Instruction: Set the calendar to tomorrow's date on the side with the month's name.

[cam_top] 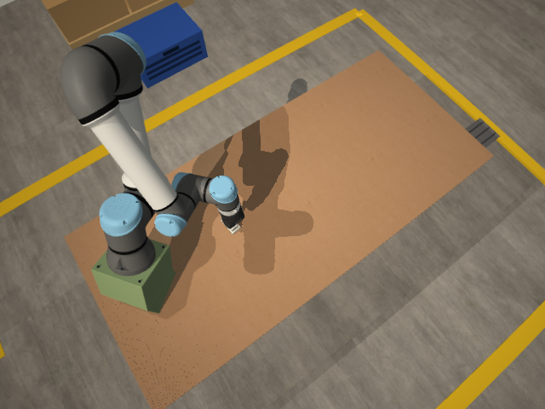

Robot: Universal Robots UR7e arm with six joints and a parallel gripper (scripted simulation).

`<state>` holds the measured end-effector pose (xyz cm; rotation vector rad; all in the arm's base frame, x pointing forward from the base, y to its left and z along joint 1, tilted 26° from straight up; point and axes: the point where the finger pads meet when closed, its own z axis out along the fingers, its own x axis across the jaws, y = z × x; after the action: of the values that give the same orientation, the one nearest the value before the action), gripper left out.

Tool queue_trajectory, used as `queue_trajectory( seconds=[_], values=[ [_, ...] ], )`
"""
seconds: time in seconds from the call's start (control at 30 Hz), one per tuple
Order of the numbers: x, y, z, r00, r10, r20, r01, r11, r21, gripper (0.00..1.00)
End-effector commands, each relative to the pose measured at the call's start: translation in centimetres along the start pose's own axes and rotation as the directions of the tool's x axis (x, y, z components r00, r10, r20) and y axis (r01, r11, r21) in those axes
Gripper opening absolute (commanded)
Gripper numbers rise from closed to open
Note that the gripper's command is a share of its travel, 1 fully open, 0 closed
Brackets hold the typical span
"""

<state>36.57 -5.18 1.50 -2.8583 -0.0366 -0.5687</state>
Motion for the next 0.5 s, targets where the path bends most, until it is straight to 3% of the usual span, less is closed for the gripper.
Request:
queue_trajectory(
  seconds=[0.0,0.47],
  values=[
    [-0.03,0.12,-1.33,1.000,0.001,0.004,-0.001,1.000,0.007,0.87],
    [-0.06,0.10,-2.20,1.000,0.001,0.004,-0.002,1.000,0.007,0.87]
  ],
)
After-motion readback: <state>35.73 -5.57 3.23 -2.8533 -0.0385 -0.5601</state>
